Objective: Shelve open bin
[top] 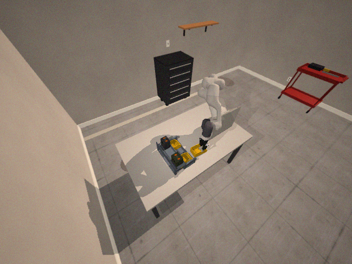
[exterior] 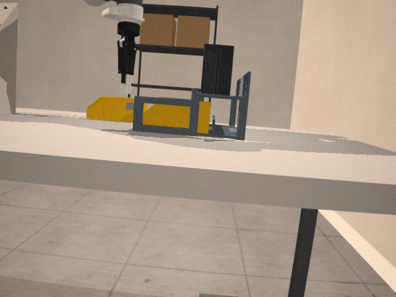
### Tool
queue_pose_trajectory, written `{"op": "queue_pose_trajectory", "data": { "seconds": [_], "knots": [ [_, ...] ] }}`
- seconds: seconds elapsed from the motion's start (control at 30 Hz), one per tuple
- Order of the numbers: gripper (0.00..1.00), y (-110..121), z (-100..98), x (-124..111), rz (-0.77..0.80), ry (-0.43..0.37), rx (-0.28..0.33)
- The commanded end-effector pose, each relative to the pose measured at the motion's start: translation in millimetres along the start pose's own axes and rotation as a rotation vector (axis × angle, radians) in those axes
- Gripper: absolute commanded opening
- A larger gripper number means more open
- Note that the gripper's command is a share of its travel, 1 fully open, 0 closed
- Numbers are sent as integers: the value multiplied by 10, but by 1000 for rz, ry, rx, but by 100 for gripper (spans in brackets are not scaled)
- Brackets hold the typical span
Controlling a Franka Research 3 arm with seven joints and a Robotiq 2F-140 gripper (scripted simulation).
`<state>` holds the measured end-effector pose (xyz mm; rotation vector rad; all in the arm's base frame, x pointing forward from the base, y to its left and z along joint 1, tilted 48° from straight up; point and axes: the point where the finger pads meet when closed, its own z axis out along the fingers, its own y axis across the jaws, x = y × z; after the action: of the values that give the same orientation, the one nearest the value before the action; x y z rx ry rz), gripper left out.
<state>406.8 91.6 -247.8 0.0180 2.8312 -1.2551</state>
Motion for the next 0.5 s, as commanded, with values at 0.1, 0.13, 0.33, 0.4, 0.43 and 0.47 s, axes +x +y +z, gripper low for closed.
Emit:
{"op": "queue_pose_trajectory", "data": {
  "seconds": [0.1,0.13,0.33,0.4,0.43,0.47],
  "knots": [
    [15,22,2,3,1,0,-5],
    [15,22,2,3,1,0,-5],
    [15,22,2,3,1,0,-5],
    [15,22,2,3,1,0,-5],
    [15,22,2,3,1,0,-5],
    [15,22,2,3,1,0,-5]
  ]
}}
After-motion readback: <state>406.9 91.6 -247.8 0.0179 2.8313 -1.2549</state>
